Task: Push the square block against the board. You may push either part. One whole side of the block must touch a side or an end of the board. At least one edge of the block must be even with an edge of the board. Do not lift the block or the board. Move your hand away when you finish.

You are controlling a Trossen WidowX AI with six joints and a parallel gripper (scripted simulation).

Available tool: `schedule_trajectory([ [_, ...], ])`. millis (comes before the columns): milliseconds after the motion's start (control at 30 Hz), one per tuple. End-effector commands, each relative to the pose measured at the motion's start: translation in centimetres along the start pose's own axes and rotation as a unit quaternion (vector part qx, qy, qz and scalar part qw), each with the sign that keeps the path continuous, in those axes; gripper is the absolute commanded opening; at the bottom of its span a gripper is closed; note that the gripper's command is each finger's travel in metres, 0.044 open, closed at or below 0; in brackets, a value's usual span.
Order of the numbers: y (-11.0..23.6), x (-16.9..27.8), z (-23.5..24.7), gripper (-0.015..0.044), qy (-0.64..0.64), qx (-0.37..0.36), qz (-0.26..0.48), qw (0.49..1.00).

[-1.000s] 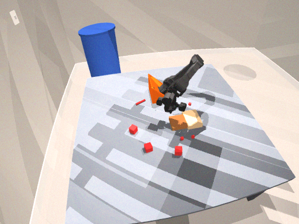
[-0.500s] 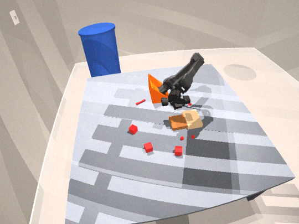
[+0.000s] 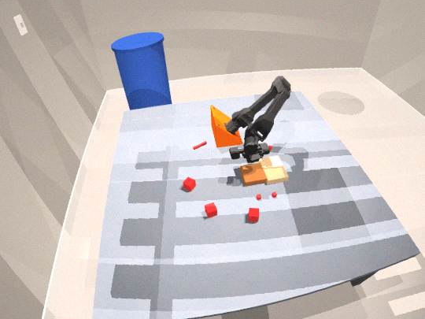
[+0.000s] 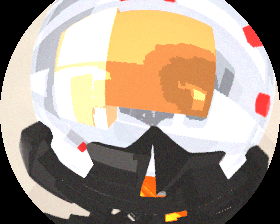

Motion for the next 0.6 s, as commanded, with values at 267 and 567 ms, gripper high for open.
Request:
schedule_trajectory([
  [267, -0.1, -1.4, -0.4, 0.0000, -0.001, 0.000, -0.005, 1.000],
  [567, -0.1, -2.8, -0.7, 0.0000, 0.000, 0.000, -0.006, 1.000],
])
Point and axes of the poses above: the point midway between the two fingers, 35 mm back from their tips, its own y axis back along the fingers, its own z axis across the jaws, x = y × z, the point moved 8 cm from there along y, back along the fingers, and after that the axes turned 15 degrees about y, right-handed, at the moved point
